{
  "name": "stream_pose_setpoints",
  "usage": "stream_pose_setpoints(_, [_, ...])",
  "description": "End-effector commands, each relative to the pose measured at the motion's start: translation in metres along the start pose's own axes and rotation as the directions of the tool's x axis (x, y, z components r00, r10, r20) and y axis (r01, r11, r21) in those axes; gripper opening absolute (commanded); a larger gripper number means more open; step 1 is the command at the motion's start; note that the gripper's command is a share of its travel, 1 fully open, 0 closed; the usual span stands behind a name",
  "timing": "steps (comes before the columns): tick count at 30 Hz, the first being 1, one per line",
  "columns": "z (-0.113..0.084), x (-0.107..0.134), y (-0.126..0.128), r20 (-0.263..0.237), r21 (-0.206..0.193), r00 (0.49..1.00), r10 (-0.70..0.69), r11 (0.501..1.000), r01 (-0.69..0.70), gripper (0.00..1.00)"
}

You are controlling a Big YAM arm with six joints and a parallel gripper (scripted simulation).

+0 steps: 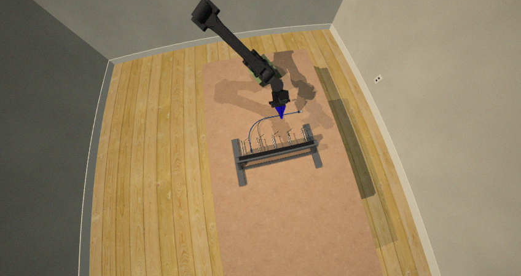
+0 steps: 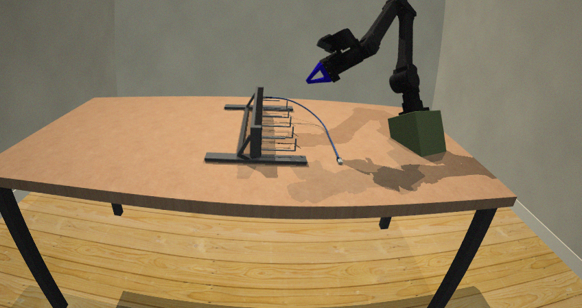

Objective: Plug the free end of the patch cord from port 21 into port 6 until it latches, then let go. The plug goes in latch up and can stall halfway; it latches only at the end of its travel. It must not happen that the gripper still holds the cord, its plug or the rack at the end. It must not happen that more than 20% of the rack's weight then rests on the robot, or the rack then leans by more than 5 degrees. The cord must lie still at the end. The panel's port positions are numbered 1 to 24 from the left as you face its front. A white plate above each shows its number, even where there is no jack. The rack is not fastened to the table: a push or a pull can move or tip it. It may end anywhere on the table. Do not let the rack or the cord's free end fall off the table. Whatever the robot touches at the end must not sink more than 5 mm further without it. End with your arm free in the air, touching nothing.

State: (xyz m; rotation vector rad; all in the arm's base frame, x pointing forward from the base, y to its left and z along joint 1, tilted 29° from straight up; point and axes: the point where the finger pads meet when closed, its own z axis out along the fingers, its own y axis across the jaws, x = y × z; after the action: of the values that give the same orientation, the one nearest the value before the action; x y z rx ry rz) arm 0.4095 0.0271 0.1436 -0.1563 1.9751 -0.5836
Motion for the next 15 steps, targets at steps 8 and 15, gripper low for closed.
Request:
stream_pose_setpoints(8, [-0.025, -0.012, 0.002, 0.011, -0.006, 0.999, 0.032, 0.999, -0.032, 0.0])
stream_pose_setpoints(15, [-0.021, -0.018, -0.007, 0.014, 0.006, 0.999, 0.043, 0.999, -0.043, 0.0])
